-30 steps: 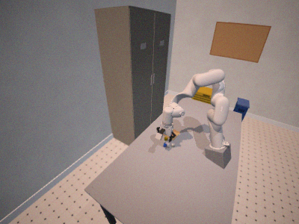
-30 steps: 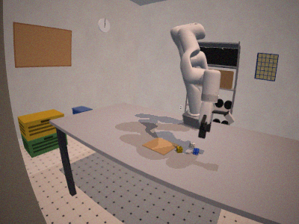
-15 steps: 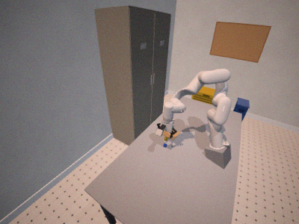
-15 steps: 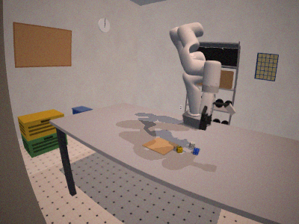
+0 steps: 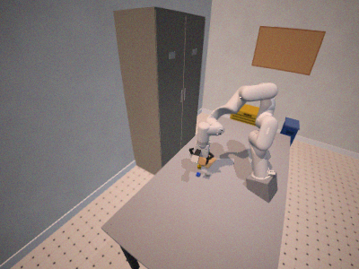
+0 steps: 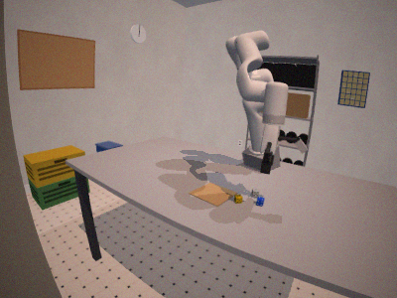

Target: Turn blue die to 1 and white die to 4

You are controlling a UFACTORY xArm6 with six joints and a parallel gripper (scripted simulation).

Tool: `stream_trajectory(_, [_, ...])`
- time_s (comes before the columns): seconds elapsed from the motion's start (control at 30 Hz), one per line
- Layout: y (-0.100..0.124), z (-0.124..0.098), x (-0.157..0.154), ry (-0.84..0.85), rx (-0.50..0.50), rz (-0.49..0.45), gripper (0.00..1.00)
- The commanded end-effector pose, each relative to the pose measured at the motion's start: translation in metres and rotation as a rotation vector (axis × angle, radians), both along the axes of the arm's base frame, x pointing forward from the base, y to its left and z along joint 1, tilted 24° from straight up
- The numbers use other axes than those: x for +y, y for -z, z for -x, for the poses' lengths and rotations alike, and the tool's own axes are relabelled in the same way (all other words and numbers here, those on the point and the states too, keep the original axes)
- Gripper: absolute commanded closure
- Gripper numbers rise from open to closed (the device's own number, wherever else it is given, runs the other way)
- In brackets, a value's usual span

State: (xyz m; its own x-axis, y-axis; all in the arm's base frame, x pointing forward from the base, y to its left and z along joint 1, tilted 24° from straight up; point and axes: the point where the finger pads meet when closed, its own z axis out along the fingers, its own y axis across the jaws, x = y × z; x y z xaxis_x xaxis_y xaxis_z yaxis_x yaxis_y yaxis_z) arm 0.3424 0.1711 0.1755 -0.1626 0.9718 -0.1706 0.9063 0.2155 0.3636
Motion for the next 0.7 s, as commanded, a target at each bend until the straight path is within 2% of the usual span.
stream_trajectory(0.0, [-0.0012,-0.0009,-0.0002,-0.010,0.001,-0.002,0.00])
stream_trajectory(0.67, [-0.0007,-0.0013,-0.0003,-0.048,0.004,0.014,0.00])
